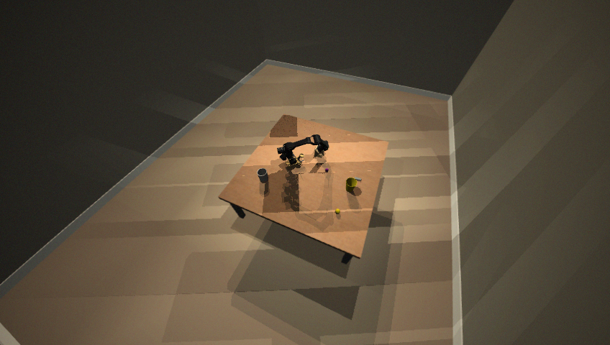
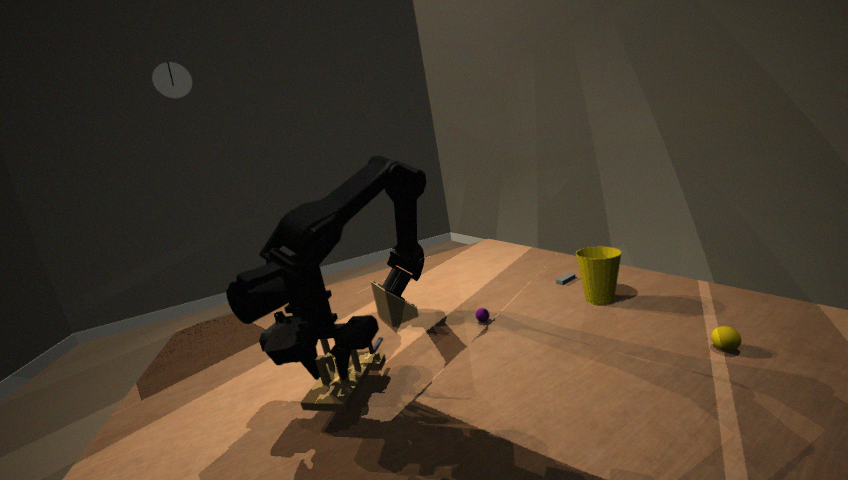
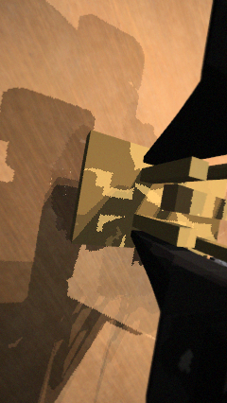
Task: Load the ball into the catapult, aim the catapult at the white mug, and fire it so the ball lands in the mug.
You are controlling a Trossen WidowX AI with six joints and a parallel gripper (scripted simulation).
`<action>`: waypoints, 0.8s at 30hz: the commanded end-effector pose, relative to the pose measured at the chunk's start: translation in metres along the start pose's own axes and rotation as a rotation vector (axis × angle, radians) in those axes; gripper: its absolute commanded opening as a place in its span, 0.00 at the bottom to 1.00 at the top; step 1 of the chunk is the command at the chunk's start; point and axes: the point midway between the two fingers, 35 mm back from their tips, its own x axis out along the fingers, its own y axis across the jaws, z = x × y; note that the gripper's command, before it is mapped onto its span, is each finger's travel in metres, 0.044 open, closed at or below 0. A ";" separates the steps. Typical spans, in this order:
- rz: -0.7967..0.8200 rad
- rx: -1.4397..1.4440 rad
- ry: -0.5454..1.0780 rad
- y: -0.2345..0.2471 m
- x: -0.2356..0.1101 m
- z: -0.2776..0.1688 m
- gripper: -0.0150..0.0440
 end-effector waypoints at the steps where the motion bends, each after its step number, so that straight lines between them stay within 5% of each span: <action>1: 0.005 0.007 -0.003 -0.001 0.007 0.000 0.25; 20: 0.002 0.000 0.000 0.000 0.023 -0.001 0.25; 24: 0.002 0.000 0.000 0.000 0.023 -0.001 0.43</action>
